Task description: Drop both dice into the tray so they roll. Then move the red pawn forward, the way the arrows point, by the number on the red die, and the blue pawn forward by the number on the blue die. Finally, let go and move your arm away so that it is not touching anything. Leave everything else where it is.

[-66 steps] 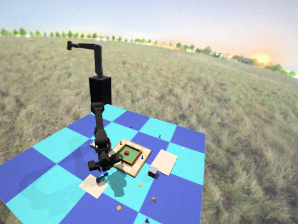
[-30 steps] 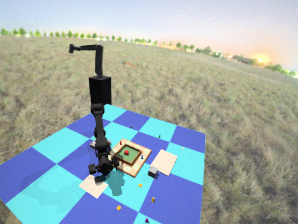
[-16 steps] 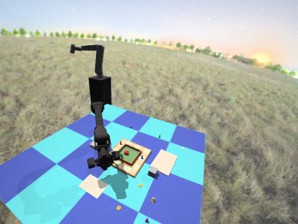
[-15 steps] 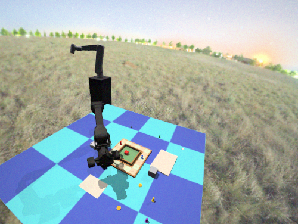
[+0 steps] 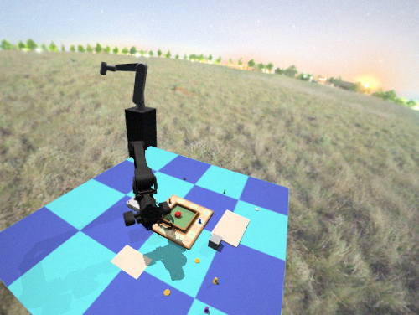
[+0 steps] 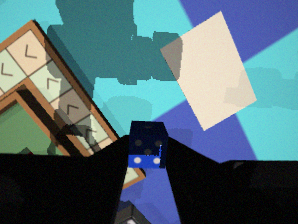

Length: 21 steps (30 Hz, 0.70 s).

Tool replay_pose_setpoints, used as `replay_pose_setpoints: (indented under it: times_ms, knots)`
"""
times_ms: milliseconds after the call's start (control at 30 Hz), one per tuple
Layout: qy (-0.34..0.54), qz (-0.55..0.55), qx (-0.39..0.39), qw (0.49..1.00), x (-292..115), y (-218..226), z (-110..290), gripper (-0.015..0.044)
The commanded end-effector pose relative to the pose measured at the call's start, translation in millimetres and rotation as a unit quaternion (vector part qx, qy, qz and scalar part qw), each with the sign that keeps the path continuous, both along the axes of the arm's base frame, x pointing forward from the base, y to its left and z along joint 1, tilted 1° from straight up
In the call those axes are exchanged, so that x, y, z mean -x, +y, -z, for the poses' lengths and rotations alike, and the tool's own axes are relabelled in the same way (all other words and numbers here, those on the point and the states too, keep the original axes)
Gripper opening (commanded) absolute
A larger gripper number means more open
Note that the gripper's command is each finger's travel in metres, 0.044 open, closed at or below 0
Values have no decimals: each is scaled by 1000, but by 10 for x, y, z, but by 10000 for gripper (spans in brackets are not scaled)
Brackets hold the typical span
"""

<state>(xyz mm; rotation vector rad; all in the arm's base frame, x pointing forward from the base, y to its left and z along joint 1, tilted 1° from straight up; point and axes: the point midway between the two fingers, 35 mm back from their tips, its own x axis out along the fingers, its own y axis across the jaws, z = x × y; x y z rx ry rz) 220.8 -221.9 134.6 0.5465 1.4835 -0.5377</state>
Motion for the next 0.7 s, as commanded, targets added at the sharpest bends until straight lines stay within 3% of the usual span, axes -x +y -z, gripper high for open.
replay_pose_setpoints:
  times_ms: [0,667]
  knots:
    - [0,-26,3,1000,-135,152,6,0]
    - [2,-152,10,988,-653,1035,149,0]
